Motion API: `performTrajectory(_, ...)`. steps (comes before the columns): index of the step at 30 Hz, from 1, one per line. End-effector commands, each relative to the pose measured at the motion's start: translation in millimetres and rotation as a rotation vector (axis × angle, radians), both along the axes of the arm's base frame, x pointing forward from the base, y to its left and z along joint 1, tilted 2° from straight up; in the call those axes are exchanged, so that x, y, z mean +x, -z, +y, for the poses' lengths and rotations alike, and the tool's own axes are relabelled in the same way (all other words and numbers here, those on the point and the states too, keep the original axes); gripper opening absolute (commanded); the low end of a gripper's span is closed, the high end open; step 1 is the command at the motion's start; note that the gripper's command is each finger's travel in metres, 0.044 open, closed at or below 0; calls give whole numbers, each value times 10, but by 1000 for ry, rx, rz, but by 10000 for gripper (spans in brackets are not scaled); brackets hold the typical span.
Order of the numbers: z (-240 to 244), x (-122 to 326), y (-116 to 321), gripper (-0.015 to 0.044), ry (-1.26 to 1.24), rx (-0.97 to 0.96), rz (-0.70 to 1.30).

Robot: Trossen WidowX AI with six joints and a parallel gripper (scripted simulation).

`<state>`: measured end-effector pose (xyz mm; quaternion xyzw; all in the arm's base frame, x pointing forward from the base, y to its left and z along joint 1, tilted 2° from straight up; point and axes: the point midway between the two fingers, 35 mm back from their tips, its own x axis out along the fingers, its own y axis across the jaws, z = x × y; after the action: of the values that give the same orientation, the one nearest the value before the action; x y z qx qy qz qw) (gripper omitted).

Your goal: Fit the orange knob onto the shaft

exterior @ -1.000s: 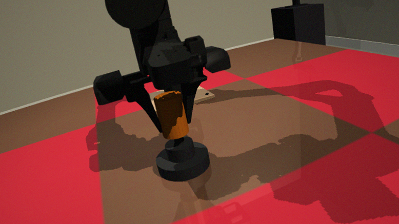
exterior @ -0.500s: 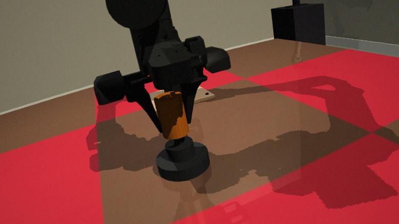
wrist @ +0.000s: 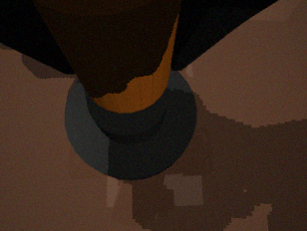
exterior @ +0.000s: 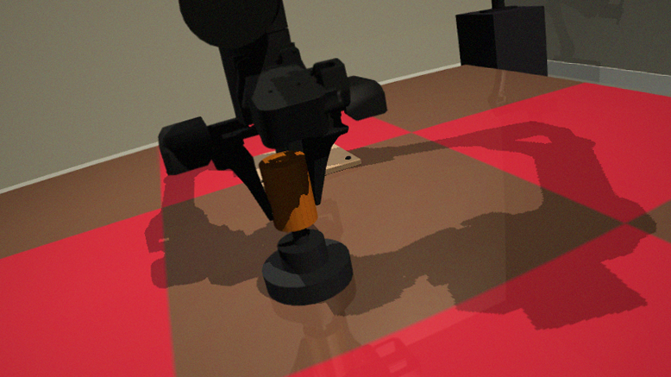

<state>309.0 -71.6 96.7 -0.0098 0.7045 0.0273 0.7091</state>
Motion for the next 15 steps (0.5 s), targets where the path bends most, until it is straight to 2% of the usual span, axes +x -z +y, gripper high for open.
performTrajectory(1, -5, 11, -36, 0, -99, -4, -9)
performTrajectory(4, -7, 21, -38, 0, -184, -5, -11)
performTrajectory(15, -21, 74, -8, 0, -184, -5, -12)
